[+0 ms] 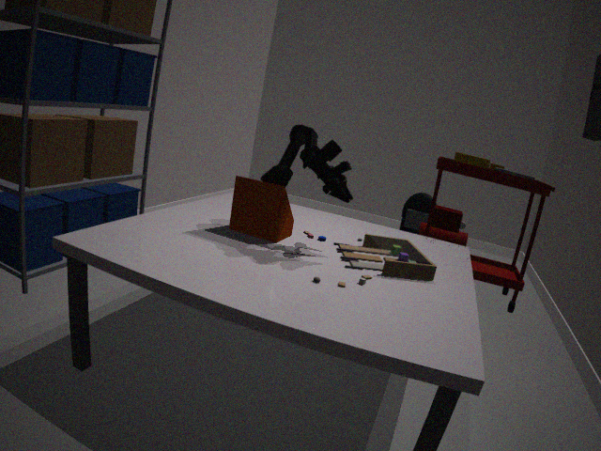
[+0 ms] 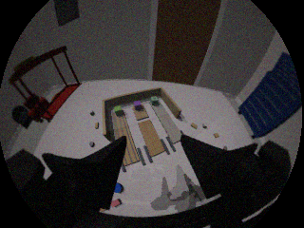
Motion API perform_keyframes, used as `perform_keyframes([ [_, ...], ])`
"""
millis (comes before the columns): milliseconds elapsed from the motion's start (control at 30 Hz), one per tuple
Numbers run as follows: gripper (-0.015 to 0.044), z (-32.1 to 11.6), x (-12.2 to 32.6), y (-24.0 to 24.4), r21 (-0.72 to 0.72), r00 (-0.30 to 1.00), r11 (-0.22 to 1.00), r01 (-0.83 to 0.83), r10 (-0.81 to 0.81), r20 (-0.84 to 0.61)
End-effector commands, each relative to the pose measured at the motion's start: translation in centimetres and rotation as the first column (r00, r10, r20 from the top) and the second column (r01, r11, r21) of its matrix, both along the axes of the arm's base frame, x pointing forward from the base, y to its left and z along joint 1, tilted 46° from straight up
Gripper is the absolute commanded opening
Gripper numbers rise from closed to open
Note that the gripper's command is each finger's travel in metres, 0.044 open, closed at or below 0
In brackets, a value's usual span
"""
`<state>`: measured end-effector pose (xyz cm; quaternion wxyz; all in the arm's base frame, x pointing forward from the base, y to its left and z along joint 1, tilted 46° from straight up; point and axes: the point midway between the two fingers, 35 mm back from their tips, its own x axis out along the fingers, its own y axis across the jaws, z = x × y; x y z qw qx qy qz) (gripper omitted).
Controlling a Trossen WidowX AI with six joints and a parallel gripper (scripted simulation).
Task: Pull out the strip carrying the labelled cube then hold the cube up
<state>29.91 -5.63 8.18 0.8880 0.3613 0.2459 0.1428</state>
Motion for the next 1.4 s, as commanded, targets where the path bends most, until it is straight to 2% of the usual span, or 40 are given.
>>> perform_keyframes([
  [0, 0.0269, -0.6, 2.2, -0.9, -0.045, 0.998, 0.998, -0.046, 0.044, -0.043],
  [333, 0.0006, -4.8, 8.7, -2.1, -0.137, 0.937, 0.945, -0.297, 0.260, -0.234],
  [667, 0.0000, -10.1, 12.0, -0.7, -0.130, 0.760, 0.786, -0.604, 0.518, -0.392],
  [867, 0.0000, -13.0, 12.8, 0.1, -0.082, 0.621, 0.659, -0.748, 0.651, -0.436],
  [967, 0.0000, -14.1, 13.0, -0.1, -0.065, 0.581, 0.621, -0.781, 0.685, -0.440],
  [1367, 0.0000, -14.4, 13.0, 0.2, -0.064, 0.578, 0.618, -0.784, 0.687, -0.441],
])
